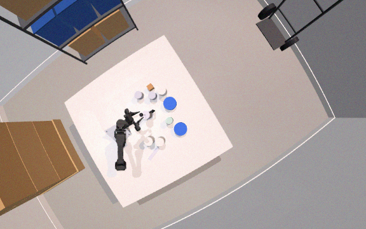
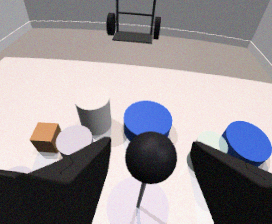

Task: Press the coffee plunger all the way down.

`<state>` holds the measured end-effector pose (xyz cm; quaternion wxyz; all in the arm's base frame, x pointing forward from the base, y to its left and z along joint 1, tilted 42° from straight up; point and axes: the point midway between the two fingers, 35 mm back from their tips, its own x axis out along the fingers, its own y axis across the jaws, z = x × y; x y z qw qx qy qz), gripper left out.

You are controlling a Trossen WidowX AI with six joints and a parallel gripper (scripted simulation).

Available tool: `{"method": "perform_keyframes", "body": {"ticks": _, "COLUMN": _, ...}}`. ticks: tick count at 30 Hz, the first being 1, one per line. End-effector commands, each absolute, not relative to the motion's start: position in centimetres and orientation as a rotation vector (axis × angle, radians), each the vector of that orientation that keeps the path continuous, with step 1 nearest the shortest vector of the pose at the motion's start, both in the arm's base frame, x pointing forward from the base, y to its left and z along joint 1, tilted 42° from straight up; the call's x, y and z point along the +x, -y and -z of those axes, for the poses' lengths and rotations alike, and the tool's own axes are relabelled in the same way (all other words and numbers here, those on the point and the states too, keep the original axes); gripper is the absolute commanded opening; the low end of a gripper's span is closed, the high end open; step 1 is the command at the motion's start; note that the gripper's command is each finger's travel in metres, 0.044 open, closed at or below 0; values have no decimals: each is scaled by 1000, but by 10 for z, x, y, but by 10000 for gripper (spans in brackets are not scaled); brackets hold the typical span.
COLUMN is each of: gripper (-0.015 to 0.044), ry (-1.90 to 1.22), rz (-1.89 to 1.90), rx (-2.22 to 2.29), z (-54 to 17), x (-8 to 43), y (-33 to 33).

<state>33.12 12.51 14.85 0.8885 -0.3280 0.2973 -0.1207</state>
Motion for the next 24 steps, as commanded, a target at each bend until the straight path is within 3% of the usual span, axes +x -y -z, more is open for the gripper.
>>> {"method": "perform_keyframes", "body": {"ticks": 1, "gripper": 127, "ry": -620, "rz": 248, "rx": -684, "z": -148, "x": 332, "y": -125}}
{"method": "perform_keyframes", "body": {"ticks": 24, "gripper": 127, "ry": -622, "rz": 247, "rx": -682, "z": -134, "x": 332, "y": -115}}
